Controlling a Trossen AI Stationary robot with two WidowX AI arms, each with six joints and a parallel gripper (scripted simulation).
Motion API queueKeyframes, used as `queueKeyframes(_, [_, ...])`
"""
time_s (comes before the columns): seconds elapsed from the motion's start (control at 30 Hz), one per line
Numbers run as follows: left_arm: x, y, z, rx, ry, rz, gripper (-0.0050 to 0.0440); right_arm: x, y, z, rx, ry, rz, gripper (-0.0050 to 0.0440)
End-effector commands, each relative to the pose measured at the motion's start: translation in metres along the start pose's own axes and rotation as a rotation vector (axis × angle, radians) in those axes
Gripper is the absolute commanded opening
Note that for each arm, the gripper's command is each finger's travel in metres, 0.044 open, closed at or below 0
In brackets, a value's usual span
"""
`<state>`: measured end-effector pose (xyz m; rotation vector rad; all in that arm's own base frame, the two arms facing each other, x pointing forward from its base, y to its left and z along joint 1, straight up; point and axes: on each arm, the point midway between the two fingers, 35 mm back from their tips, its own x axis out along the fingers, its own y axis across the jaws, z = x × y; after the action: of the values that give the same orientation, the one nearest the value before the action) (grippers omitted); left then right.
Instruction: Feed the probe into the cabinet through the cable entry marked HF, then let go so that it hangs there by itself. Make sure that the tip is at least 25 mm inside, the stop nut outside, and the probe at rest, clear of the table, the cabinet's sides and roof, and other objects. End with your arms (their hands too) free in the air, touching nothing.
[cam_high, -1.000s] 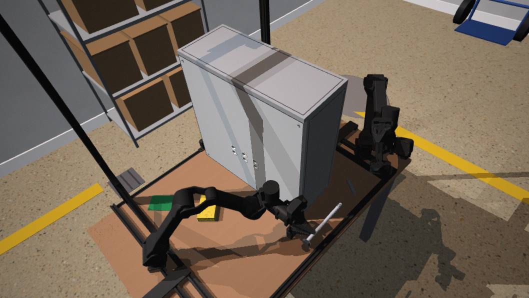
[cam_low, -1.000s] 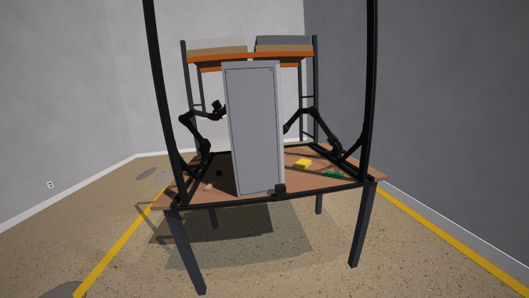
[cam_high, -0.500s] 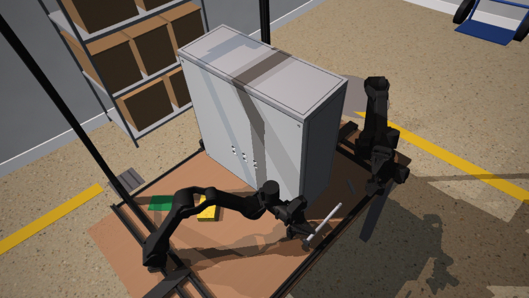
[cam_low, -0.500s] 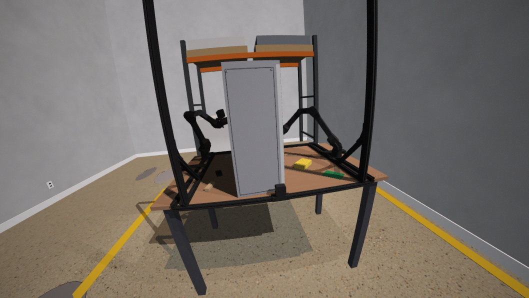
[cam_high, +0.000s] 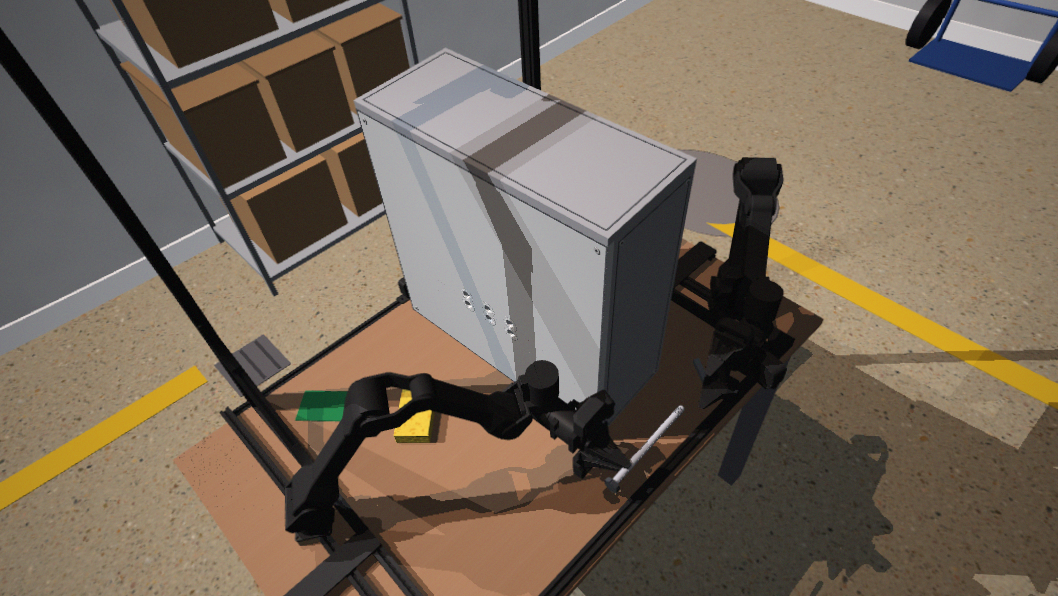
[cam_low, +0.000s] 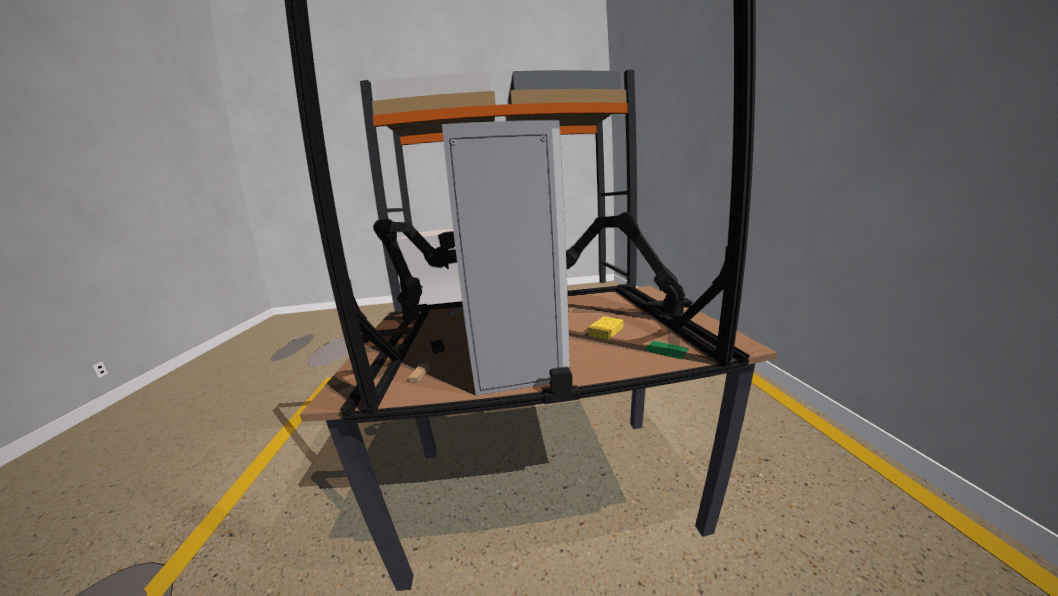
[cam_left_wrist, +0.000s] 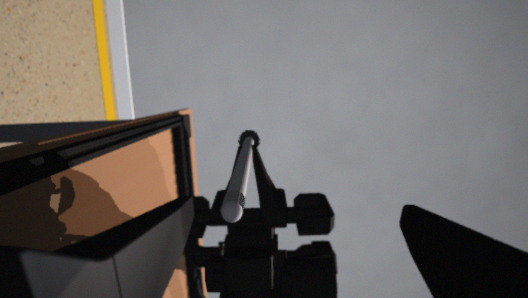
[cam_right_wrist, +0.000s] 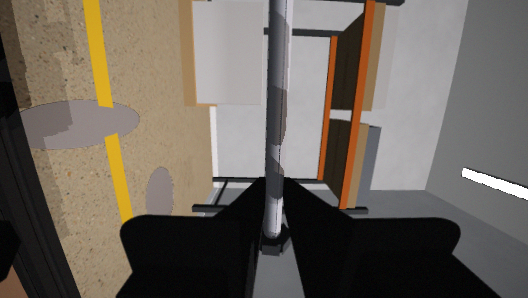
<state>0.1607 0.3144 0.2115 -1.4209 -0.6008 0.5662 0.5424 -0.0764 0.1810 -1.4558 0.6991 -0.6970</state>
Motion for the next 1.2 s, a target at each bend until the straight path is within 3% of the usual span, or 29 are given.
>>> queueKeyframes(0.0, [0.001,0.017,-0.016,-0.008,0.055,0.037,0.0440,0.000,0.000,0.000,0.001,0.004,-0.001,0.0000])
queueKeyframes(0.17, [0.004,0.021,-0.025,-0.009,0.086,0.043,0.0440,0.000,0.000,0.000,0.001,0.004,-0.001,0.0000])
queueKeyframes(1.17, [-0.002,0.030,-0.017,-0.056,0.068,0.043,0.0440,0.000,0.000,0.000,0.001,0.004,-0.001,0.0000])
